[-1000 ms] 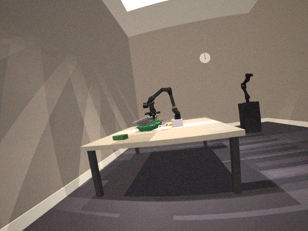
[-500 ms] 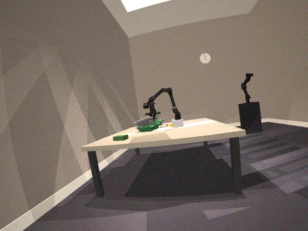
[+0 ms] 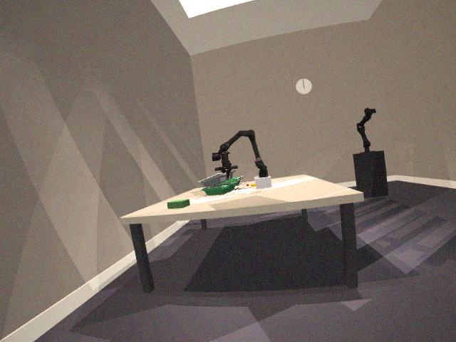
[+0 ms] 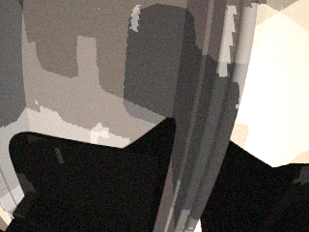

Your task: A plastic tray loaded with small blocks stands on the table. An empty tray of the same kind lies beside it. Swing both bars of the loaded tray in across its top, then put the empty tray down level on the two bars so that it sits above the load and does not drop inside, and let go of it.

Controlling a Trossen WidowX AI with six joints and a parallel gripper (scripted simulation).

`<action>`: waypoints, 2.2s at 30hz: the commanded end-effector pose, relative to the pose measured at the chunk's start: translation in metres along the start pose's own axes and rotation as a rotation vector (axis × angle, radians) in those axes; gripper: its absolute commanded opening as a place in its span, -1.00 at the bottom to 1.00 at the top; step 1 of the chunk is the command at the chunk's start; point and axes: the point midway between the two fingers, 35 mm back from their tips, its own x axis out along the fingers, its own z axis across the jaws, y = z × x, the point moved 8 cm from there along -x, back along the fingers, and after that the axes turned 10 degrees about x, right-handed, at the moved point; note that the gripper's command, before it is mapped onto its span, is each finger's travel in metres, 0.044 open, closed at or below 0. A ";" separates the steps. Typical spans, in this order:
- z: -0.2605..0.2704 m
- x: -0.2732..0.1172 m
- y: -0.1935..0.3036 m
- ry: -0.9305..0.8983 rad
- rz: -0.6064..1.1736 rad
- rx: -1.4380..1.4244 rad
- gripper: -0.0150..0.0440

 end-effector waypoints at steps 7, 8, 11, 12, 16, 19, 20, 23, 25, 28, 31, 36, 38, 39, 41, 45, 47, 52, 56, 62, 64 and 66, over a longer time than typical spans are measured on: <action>-0.005 0.013 -0.001 0.020 -0.002 0.001 -0.49; -0.005 0.013 -0.001 0.020 -0.002 0.001 -0.49; -0.005 0.013 -0.001 0.020 -0.002 0.001 -0.49; -0.005 0.013 -0.001 0.020 -0.002 0.001 -0.49; -0.005 0.013 -0.001 0.020 -0.002 0.001 -0.49; -0.005 0.013 -0.001 0.020 -0.002 0.001 -0.49; -0.005 0.013 -0.001 0.020 -0.002 0.001 -0.49; -0.005 0.013 -0.001 0.020 -0.002 0.001 -0.49; -0.005 0.013 -0.001 0.020 -0.002 0.001 -0.49; -0.005 0.013 -0.001 0.020 -0.002 0.001 -0.49; -0.005 0.013 -0.001 0.020 -0.002 0.001 -0.49; -0.005 0.013 -0.001 0.020 -0.002 0.001 -0.49; -0.005 0.013 -0.001 0.020 -0.002 0.001 -0.49; -0.005 0.013 -0.001 0.020 -0.002 0.001 -0.49; -0.005 0.013 -0.001 0.020 -0.002 0.001 -0.49; -0.005 0.013 -0.001 0.020 -0.002 0.001 -0.49; -0.005 0.013 -0.001 0.020 -0.002 0.001 -0.49; -0.005 0.013 -0.001 0.020 -0.002 0.001 -0.49; -0.005 0.013 -0.001 0.020 -0.002 0.001 -0.49; -0.005 0.013 -0.001 0.020 -0.002 0.001 -0.49; -0.005 0.013 -0.001 0.020 -0.002 0.001 -0.49; -0.003 0.010 0.000 -0.001 0.001 0.000 -0.49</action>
